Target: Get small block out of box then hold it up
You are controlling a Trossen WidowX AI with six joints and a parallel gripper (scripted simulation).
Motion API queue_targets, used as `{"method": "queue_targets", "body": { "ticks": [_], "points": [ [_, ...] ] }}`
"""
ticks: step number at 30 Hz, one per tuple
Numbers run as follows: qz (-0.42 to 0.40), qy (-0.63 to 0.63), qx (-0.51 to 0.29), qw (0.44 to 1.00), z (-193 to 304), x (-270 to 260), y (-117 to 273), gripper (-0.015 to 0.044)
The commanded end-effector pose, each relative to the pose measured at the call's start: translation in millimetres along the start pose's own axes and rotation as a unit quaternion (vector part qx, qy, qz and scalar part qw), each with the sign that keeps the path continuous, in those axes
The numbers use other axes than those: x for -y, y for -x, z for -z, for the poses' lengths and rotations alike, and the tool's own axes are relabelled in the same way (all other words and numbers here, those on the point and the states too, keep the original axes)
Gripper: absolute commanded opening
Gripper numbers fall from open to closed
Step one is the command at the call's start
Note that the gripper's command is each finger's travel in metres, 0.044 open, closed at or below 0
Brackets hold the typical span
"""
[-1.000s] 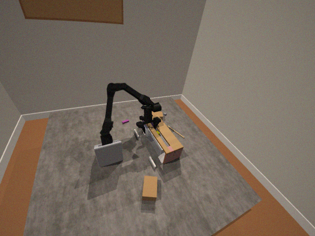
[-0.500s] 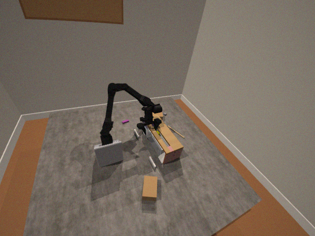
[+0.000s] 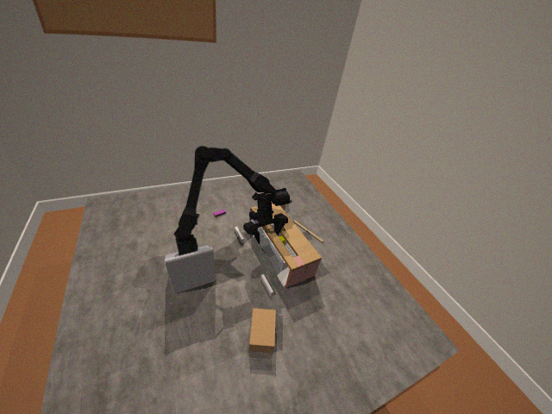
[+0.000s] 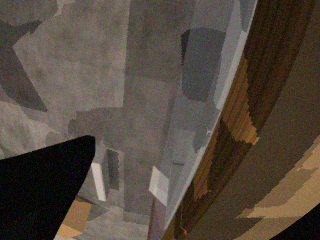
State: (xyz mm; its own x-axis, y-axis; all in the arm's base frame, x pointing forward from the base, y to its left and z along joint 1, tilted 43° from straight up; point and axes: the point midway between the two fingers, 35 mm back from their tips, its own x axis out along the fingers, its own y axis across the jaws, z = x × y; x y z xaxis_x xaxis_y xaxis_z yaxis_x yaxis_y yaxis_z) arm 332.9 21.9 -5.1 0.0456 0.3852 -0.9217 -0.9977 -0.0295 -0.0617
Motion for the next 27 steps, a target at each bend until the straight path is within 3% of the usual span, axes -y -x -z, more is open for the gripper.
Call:
{"method": "queue_targets", "body": {
  "ticks": [1,7,27],
  "points": [
    [-0.003,0.0,-0.002,1.0,13,-1,-6,0.04],
    [-0.003,0.0,-0.003,1.0,31,-1,-12,0.04],
    [-0.003,0.0,-0.002,1.0,22,-3,-9,0.04]
  ]
}}
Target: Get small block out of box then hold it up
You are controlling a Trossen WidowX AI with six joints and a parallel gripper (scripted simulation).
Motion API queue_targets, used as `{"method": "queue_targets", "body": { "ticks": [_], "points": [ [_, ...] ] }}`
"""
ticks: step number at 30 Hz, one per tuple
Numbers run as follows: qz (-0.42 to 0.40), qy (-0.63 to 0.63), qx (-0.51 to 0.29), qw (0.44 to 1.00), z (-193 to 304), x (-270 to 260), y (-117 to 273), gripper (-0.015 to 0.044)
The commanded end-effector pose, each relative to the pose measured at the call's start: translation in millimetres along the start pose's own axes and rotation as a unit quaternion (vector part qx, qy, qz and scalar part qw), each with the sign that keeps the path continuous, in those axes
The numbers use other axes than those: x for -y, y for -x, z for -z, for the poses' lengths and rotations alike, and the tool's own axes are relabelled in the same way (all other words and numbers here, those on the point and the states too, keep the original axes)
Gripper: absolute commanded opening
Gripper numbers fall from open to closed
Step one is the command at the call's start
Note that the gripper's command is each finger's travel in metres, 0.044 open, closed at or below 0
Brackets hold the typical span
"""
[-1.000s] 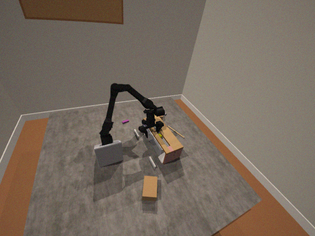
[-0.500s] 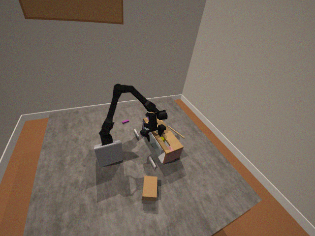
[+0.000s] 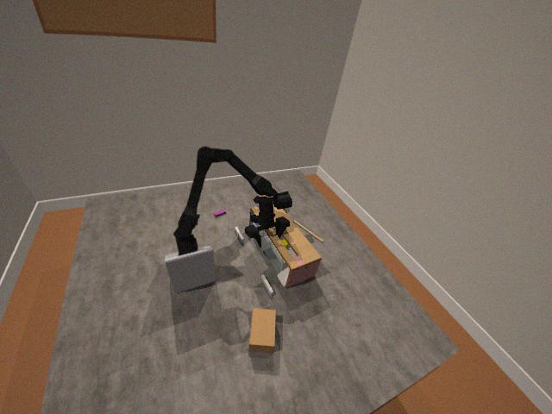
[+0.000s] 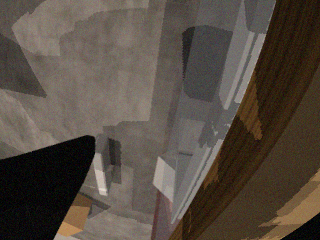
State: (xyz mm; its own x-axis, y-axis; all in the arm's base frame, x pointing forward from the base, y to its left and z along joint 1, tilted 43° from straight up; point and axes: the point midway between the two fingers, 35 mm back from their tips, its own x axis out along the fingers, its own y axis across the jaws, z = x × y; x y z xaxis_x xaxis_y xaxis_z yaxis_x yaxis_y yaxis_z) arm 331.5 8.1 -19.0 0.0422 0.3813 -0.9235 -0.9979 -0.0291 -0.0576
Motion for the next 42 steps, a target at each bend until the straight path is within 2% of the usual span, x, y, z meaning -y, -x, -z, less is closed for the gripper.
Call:
{"method": "queue_targets", "body": {
  "ticks": [1,42],
  "points": [
    [-0.001,0.001,0.0,1.0,5,-1,-2,0.04],
    [-0.001,0.001,-0.001,1.0,21,0,-8,0.04]
  ]
}}
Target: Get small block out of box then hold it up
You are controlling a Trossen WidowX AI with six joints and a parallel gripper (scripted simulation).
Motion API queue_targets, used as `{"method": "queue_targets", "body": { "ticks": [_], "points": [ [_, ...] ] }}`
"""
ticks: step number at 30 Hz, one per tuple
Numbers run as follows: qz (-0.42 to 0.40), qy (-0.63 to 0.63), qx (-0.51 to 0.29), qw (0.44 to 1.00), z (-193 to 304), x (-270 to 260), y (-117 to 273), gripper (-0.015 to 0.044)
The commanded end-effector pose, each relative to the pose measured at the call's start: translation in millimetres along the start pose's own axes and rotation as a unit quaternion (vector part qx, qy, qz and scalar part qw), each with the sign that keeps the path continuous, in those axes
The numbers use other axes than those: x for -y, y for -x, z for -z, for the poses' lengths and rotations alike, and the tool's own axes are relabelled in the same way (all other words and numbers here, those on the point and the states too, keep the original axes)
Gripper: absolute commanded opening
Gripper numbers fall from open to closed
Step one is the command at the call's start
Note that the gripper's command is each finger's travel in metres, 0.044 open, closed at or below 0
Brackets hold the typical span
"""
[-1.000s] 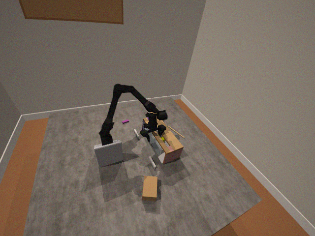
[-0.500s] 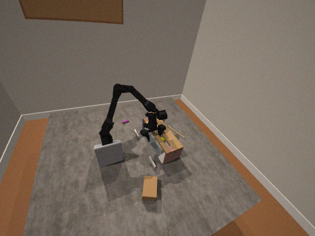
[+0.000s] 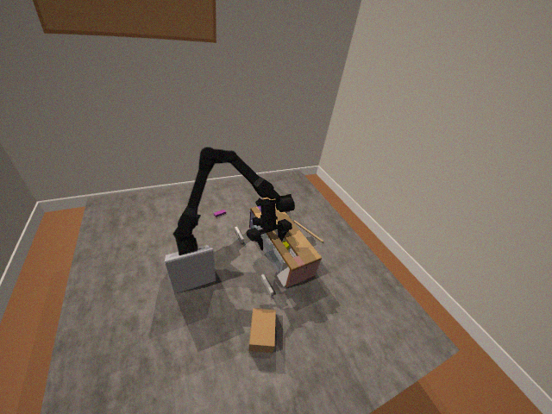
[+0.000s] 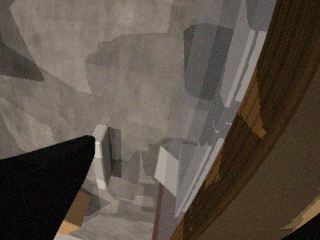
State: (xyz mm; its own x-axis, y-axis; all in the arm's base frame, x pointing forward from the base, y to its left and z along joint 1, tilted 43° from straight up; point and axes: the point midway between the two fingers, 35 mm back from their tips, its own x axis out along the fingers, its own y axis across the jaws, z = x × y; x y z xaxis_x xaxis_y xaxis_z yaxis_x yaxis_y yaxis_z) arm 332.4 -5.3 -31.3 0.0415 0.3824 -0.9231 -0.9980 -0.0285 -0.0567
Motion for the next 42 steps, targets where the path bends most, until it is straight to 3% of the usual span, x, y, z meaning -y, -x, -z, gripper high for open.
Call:
{"method": "queue_targets", "body": {
  "ticks": [1,42],
  "points": [
    [0.0,0.001,-0.002,1.0,5,0,-2,0.04],
    [0.0,0.001,-0.002,1.0,22,0,-8,0.04]
  ]
}}
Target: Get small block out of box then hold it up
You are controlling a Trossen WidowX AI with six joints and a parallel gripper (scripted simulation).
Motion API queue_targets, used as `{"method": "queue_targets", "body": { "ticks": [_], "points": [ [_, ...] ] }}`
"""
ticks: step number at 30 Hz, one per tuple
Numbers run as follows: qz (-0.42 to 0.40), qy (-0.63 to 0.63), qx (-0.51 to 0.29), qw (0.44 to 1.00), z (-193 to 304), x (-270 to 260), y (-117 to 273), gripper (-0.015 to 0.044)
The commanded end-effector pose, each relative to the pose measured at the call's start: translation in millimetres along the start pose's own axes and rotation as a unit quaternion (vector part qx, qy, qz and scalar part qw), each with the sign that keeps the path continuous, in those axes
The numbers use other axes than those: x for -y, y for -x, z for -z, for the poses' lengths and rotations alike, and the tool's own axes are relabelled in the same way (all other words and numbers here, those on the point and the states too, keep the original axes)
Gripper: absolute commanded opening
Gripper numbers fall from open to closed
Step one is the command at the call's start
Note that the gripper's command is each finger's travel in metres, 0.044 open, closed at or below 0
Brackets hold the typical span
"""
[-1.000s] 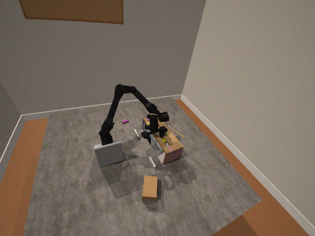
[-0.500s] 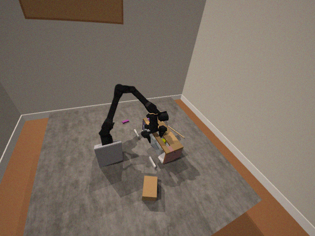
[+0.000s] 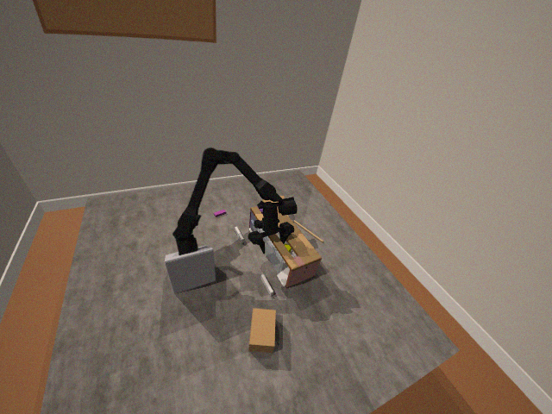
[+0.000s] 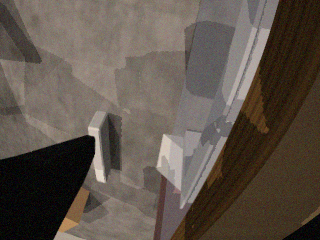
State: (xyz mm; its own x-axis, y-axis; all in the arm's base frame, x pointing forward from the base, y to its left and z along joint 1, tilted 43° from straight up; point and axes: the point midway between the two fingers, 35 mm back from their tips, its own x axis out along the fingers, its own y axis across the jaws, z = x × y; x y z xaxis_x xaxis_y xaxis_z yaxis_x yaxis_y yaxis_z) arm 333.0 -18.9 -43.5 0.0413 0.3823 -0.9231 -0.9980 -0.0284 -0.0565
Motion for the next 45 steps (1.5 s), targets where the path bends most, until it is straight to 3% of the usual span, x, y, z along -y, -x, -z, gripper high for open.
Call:
{"method": "queue_targets", "body": {
  "ticks": [1,45],
  "points": [
    [0.0,0.002,-0.002,1.0,5,0,-2,0.04],
    [0.0,0.002,-0.003,1.0,47,0,-17,0.04]
  ]
}}
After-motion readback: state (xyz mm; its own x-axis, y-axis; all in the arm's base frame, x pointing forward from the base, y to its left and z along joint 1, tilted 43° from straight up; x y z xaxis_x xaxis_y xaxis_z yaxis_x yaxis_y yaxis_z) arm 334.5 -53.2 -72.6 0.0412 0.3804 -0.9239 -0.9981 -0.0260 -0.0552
